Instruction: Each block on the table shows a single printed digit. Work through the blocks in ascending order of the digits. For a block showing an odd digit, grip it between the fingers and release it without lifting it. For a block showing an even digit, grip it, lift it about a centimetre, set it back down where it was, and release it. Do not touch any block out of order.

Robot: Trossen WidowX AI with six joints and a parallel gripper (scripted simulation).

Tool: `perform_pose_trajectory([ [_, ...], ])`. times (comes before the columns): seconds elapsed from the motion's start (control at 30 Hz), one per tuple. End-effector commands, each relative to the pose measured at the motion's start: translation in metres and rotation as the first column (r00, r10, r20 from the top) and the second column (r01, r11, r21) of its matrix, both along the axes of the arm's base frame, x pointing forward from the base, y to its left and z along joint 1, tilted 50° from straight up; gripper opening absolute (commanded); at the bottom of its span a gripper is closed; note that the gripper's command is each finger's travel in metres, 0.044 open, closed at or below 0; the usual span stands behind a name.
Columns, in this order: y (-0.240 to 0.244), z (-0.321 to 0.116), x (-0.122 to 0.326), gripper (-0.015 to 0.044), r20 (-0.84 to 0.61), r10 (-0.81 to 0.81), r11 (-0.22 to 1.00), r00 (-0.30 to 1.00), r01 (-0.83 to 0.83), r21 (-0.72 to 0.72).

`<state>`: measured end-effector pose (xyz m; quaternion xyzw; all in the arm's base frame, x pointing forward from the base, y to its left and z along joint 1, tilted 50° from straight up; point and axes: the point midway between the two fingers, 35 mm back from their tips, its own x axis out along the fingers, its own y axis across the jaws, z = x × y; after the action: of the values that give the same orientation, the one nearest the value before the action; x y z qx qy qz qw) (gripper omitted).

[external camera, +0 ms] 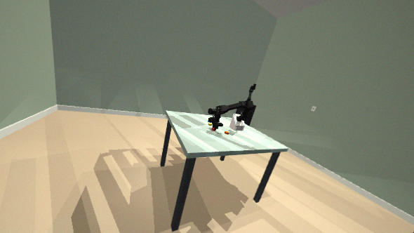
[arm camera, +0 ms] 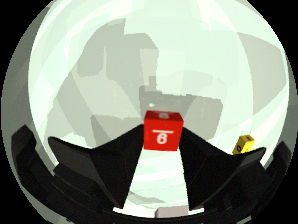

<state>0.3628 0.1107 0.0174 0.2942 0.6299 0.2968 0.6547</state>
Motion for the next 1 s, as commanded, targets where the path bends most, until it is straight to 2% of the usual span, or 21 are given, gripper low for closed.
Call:
perform_pose_trajectory([
  [0.0, 0.000, 0.000, 0.000, 0.0120, -0.003, -0.003, 1.000, 1.000, 0.003, 0.002],
  [0.4, 0.000, 0.000, 0.000, 0.0120, -0.003, -0.003, 1.000, 1.000, 0.003, 0.002],
  [0.77, 0.000, 0.000, 0.000, 0.0400, -0.003, -0.003, 1.000, 1.000, 0.003, 0.002],
  [0.87, -0.002, 0.002, 0.000, 0.0400, -0.003, -0.003, 1.000, 1.000, 0.003, 0.002],
  [0.97, -0.025, 0.021, -0.001, 0.0400, -0.003, -0.003, 1.000, 1.000, 0.003, 0.001],
])
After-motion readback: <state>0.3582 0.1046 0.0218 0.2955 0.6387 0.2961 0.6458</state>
